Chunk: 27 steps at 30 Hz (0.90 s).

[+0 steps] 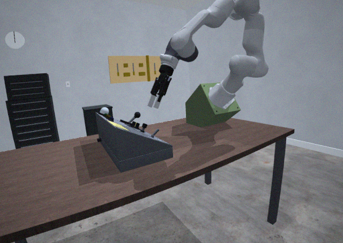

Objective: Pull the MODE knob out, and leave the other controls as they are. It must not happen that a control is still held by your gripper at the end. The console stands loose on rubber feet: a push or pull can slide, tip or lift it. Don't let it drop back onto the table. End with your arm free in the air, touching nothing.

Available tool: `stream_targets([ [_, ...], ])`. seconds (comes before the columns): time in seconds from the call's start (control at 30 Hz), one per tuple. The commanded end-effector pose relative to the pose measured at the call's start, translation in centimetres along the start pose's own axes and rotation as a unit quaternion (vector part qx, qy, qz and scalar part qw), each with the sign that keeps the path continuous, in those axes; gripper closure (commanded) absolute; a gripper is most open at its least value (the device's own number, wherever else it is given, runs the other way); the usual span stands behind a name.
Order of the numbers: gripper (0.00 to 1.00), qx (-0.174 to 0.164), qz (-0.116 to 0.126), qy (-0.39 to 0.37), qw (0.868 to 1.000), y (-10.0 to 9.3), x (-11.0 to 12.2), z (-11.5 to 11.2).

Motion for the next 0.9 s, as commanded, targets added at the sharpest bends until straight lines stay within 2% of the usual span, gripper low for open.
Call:
stream_targets([
  [0.0, 0.56, 0.001, -0.001, 0.004, 1.0, 0.0, 0.1, 0.1],
  [0.57, 0.56, 0.001, -0.002, 0.004, 1.0, 0.5, 0.1, 0.1],
  [0.87, 0.56, 0.001, -0.002, 0.004, 1.0, 2.3, 0.1, 0.1],
])
Point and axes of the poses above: the point where the finger pads meet when closed, its own y axis out along the fingers, its own x axis across the jaws, z = x × y, the point moved 6 cm from there along -y, back along the fingers, and after that the axes turned 1 degree about y, right-handed, at the moved point
